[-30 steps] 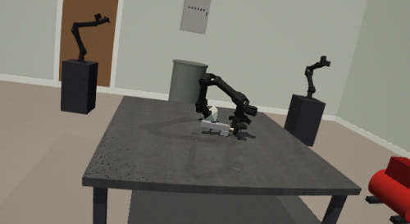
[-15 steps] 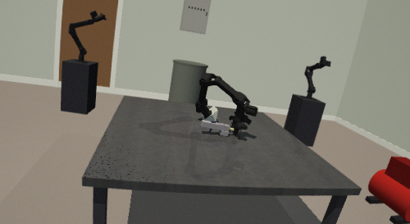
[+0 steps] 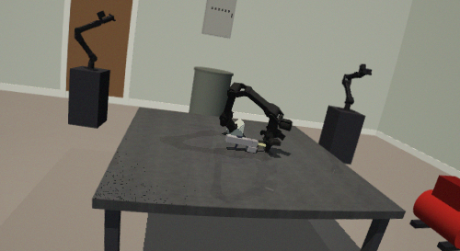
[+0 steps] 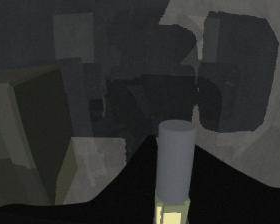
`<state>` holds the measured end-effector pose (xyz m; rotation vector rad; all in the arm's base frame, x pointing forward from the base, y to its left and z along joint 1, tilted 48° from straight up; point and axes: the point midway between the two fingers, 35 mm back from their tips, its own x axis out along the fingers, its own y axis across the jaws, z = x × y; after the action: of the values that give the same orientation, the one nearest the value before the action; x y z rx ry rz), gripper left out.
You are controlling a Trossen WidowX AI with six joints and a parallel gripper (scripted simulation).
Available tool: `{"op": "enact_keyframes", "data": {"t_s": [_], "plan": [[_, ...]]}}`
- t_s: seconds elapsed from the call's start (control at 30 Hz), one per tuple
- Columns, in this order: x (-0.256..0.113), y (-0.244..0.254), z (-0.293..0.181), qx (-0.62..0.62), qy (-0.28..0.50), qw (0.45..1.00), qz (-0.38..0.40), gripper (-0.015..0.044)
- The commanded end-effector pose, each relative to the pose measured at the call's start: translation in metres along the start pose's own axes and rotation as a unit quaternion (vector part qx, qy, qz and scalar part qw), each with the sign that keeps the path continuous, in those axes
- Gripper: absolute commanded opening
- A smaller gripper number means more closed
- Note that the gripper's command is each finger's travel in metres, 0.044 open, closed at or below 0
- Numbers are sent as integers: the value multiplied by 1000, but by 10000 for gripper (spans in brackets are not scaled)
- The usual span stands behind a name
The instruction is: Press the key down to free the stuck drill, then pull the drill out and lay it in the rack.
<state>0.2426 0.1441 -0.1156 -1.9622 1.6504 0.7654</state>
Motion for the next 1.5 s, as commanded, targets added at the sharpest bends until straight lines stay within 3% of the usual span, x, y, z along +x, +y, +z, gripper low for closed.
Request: {"op": "enact_keyframes", "data": {"t_s": [0.0,0.9,1.47], "plan": [[-2,-1,6,2,-3,1000,-2,0],[-1,-1,48,2,-4,1000,-2,0],[-9,0,44,2,-4,1000,-2,0]]}}
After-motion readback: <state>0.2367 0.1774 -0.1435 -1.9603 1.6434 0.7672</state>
